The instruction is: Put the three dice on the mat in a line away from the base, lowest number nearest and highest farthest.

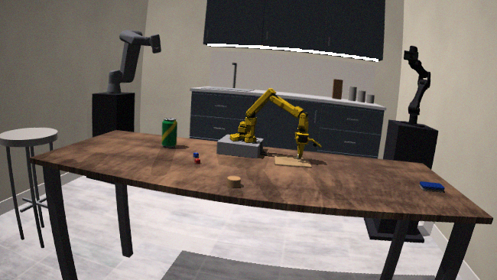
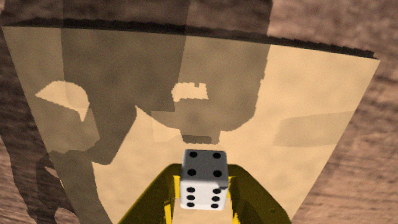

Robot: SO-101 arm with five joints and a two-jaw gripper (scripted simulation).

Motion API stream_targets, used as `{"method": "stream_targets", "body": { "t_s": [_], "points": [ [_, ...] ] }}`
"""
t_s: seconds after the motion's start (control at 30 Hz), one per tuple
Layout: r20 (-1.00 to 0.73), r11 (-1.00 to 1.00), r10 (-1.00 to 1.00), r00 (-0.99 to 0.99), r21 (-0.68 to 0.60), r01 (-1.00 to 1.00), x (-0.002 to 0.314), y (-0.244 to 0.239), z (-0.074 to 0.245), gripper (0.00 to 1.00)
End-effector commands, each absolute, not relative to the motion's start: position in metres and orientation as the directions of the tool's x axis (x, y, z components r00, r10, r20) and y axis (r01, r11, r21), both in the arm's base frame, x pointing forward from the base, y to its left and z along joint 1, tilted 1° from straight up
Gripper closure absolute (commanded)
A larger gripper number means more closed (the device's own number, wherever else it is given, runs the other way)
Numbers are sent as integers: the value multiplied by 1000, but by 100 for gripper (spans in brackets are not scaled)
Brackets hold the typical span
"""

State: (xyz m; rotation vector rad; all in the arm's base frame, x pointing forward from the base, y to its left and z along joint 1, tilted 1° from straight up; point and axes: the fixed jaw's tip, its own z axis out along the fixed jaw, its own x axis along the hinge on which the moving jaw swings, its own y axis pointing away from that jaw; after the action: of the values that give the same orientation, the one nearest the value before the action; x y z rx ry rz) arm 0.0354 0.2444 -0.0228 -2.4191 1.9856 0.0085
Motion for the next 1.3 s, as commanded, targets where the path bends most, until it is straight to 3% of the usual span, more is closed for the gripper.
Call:
{"method": "stream_targets", "body": {
  "t_s": [0.0, 1.27],
  "points": [
    [13, -193, -981, 193, 5, -981, 33, 240, -30, 100],
    [13, -193, -981, 193, 5, -981, 33, 240, -41, 100]
  ]
}}
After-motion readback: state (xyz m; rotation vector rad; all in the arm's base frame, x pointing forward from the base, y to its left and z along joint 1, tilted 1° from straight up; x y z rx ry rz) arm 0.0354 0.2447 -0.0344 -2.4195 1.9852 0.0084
